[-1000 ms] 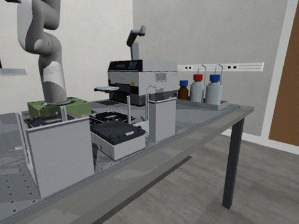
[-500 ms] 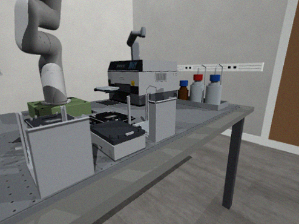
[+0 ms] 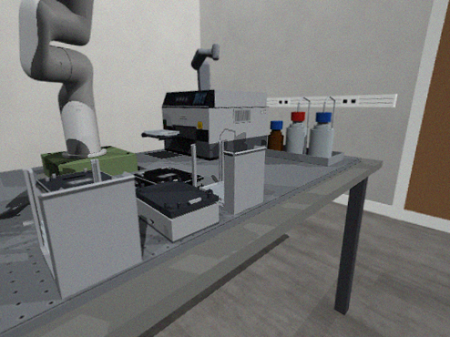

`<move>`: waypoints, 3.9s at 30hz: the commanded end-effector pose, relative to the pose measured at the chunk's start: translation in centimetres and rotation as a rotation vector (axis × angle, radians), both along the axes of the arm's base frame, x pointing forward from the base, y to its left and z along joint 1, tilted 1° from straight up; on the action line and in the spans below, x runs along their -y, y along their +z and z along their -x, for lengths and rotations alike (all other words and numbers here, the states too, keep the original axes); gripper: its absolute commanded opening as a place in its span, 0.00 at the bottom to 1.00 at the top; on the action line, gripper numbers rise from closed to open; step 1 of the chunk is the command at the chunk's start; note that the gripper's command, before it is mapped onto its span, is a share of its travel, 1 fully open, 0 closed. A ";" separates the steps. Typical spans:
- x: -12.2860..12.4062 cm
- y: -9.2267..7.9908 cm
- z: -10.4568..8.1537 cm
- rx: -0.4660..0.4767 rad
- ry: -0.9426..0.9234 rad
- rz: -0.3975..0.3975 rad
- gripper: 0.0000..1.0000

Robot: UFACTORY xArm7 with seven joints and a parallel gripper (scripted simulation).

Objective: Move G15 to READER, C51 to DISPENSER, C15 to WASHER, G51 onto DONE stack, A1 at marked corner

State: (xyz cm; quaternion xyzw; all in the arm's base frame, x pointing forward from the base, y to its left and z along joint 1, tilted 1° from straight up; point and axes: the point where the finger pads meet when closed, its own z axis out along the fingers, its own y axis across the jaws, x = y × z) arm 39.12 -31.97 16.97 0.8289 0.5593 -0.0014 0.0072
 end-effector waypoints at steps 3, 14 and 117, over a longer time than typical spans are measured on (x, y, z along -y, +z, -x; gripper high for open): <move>2.3 0.2 0.2 0.001 0.075 -0.001 0.00; 5.3 0.2 0.5 0.000 0.139 -0.001 0.00; 15.9 -4.8 0.8 -0.004 0.384 0.002 0.00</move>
